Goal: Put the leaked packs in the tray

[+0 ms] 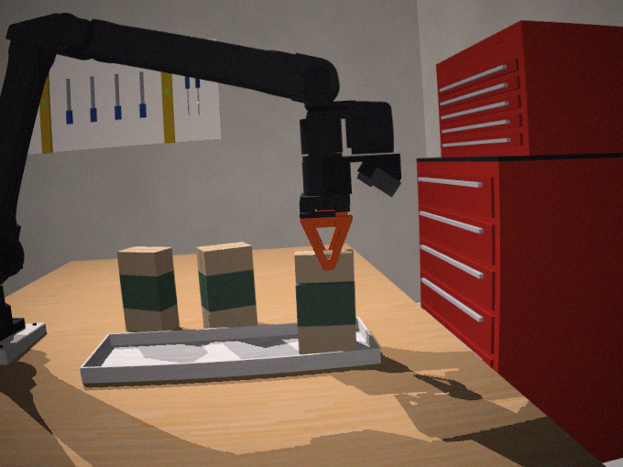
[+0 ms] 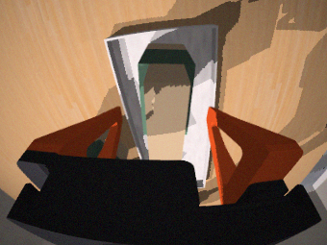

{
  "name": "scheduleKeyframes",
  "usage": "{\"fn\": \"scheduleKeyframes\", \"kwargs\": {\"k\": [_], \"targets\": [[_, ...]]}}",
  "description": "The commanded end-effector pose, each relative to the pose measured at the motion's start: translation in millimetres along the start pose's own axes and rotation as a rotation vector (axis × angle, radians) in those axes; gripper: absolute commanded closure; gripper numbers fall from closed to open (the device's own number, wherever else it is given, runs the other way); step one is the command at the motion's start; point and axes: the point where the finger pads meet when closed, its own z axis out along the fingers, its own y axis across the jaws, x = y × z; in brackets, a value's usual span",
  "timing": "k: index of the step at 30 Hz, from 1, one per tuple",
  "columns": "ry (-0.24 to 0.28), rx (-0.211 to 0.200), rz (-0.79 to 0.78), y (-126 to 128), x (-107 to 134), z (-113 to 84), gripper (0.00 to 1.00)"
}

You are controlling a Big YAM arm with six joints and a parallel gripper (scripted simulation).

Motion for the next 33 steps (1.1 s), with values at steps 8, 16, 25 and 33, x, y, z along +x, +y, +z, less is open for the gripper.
{"fn": "scheduleKeyframes", "kwargs": {"k": [8,16,25,33], "targets": [[-0.033,0.0,-0.016,5,-11,-16.2,0.22],[-0.033,0.0,-0.016,5,-11,-16.2,0.22],[-0.063,0.003,-0.008,-4,-13,-100.5,0.22],[0.026,-0.004,-0.006,-3,2,-61.7,0.22]]}}
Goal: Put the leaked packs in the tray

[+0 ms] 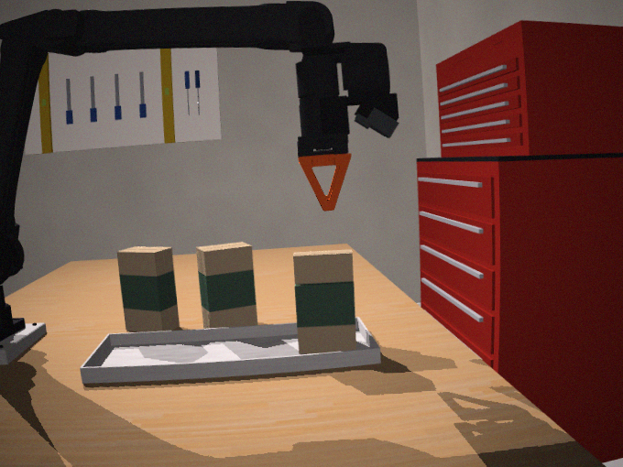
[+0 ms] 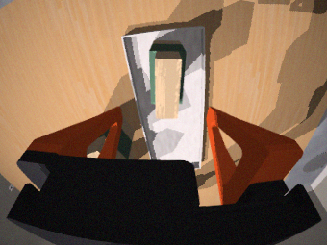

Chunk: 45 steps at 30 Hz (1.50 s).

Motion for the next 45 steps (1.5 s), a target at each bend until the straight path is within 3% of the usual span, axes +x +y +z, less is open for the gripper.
{"fn": "scheduleKeyframes", "kwargs": {"k": [1,8,45], "targets": [[0.052,-0.006,-0.003,-5.5,6.4,17.6,0.22],[0.024,-0.003,-0.004,-5.3,4.6,7.8,0.22],[0.024,-0.003,-0.004,-5.3,4.6,7.8,0.22]]}}
